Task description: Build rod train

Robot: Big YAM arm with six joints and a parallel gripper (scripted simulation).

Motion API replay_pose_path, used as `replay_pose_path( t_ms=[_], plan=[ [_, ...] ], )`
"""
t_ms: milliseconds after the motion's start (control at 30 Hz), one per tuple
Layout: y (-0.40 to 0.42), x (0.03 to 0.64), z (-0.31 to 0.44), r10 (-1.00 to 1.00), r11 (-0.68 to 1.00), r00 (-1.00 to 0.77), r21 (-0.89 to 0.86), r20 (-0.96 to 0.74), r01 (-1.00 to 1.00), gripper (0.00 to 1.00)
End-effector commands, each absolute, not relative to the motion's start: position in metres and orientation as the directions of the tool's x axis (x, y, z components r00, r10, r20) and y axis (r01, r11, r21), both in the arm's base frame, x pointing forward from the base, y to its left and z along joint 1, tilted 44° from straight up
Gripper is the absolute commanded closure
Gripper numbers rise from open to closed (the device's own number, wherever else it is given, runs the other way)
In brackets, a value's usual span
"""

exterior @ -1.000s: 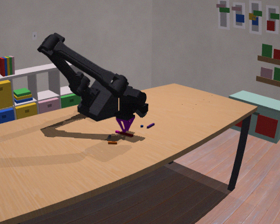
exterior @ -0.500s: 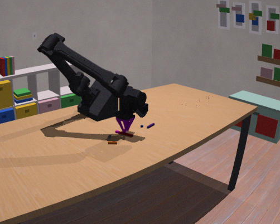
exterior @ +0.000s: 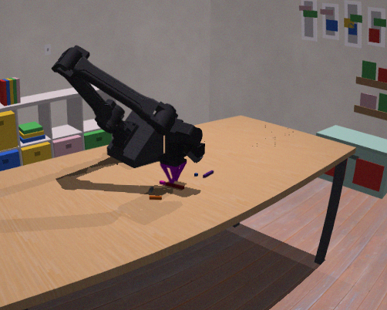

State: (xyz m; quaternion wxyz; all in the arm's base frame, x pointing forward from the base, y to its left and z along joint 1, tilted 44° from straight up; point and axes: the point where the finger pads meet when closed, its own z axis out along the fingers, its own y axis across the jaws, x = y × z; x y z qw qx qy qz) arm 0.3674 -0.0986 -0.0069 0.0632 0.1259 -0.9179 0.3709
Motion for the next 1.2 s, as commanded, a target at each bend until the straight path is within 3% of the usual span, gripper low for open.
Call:
replay_pose_path(
  t_ms=[0,1167],
  plan=[
    [-0.103,0.387,0.003,-0.182,0.693,-0.97,-0.678,0.164,-0.245,0.77],
    [-0.113,0.375,-0.016,-0.185,0.691,-0.964,-0.673,0.191,-0.265,0.77]
  ],
)
